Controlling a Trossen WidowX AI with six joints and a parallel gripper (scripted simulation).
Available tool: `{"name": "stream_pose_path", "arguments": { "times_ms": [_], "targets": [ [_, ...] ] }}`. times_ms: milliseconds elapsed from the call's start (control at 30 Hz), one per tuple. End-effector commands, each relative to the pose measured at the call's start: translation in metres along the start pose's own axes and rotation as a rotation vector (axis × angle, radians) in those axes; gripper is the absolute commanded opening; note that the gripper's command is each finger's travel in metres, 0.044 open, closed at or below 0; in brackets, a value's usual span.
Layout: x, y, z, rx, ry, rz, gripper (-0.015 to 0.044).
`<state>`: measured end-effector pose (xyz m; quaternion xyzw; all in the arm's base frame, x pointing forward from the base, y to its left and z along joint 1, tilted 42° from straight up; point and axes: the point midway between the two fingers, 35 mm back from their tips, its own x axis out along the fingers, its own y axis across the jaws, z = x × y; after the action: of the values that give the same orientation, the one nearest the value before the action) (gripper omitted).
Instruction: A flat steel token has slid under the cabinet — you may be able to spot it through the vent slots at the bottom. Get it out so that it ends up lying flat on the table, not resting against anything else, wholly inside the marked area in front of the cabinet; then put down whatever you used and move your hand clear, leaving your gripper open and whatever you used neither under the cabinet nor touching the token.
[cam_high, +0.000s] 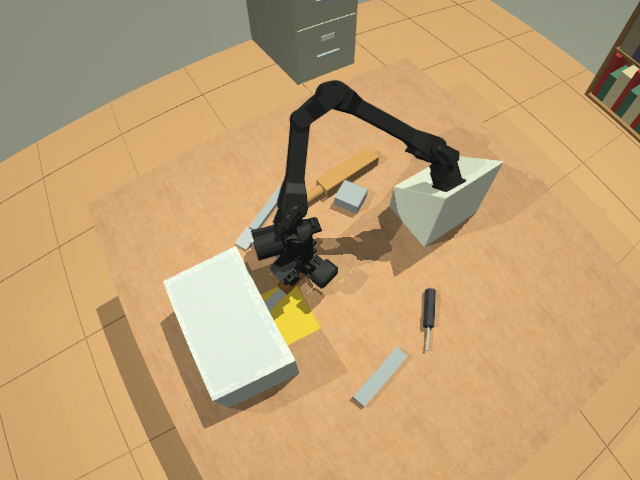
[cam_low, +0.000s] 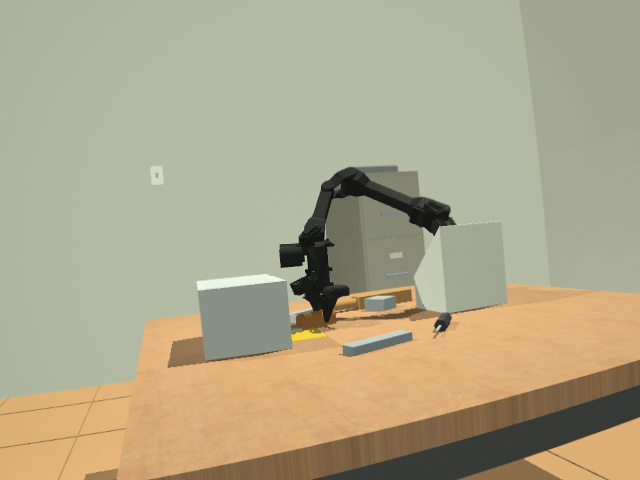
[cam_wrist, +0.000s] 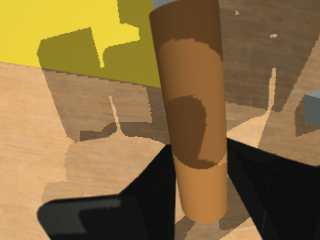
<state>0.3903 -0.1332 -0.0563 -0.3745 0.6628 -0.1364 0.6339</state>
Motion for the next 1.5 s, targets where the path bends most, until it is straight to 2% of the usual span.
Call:
{"name": "stream_pose_path", "arguments": {
  "times_ms": [0,1467],
  "targets": [
    [0.001,0.004,0.000,-0.003,-0.001,0.008,0.0000],
    [0.001,0.001,-0.045,-0.005,0.001,0.009,0.0000]
  ]
}}
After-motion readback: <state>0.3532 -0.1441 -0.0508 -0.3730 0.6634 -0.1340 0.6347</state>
